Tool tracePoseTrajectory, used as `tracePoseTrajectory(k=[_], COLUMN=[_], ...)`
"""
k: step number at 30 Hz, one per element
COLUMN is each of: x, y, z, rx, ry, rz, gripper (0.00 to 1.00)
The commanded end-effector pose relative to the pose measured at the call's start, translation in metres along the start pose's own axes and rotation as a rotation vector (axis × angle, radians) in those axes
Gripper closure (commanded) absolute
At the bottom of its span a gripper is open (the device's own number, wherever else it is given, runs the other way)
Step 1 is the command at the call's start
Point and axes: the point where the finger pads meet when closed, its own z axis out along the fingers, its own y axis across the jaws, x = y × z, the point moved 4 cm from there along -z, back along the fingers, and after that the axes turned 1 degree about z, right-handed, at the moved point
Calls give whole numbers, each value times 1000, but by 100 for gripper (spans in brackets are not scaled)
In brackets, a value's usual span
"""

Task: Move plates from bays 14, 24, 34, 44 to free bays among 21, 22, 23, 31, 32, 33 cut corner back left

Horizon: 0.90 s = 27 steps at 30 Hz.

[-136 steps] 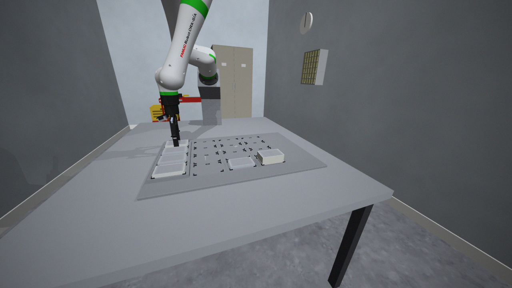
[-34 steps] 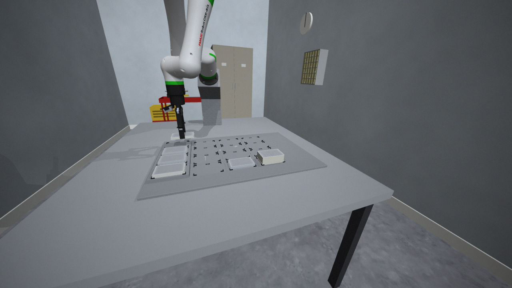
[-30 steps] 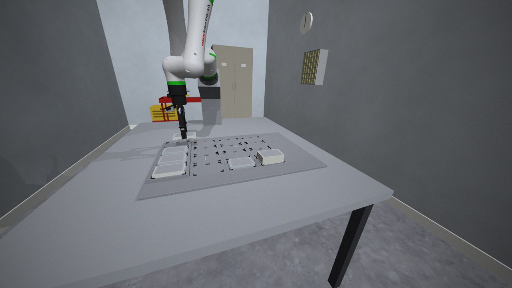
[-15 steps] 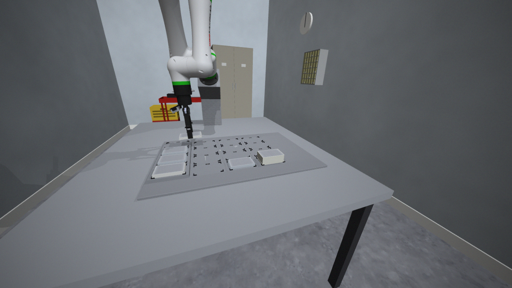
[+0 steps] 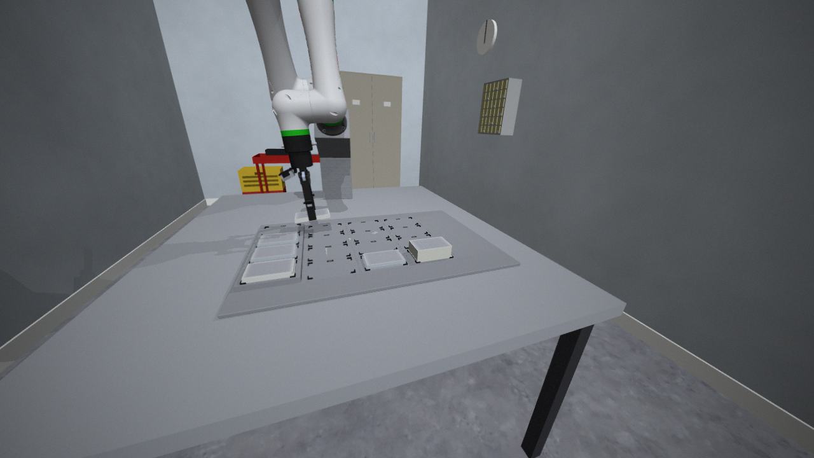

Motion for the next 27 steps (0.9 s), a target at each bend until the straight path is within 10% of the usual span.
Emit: tracePoseTrajectory(k=[1, 27], x=[-13, -71], y=[-3, -14], z=[1, 6], rx=[-9, -9], ry=[85, 85], rz=[3, 3], gripper=[90, 90])
